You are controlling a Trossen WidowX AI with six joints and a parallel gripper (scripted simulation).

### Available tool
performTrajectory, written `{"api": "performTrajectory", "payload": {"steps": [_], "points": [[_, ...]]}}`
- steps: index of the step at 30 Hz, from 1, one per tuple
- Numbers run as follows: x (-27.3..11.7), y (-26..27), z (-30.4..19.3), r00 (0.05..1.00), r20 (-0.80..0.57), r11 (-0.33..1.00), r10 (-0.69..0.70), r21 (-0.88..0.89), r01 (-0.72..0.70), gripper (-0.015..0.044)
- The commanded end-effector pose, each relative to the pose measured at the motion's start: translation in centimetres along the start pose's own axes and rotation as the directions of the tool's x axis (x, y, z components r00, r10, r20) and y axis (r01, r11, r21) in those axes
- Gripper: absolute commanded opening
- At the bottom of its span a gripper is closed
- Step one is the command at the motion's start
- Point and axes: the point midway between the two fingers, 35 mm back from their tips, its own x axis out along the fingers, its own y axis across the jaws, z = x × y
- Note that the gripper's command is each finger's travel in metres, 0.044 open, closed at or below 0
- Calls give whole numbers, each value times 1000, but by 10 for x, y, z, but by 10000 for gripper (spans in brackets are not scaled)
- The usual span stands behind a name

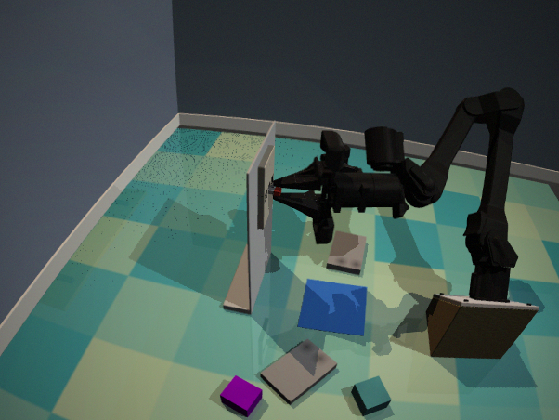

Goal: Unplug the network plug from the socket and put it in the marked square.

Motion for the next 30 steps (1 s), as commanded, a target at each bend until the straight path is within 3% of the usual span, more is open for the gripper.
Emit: {"api": "performTrajectory", "payload": {"steps": [1,14,30], "points": [[1,0,0,1000,-3,1000,2,-4,-3,83],[1,0,0,1000,-3,1000,2,-4,-3,0],[-5,0,-2,1000,-3,1000,2,-3,-2,0]]}}
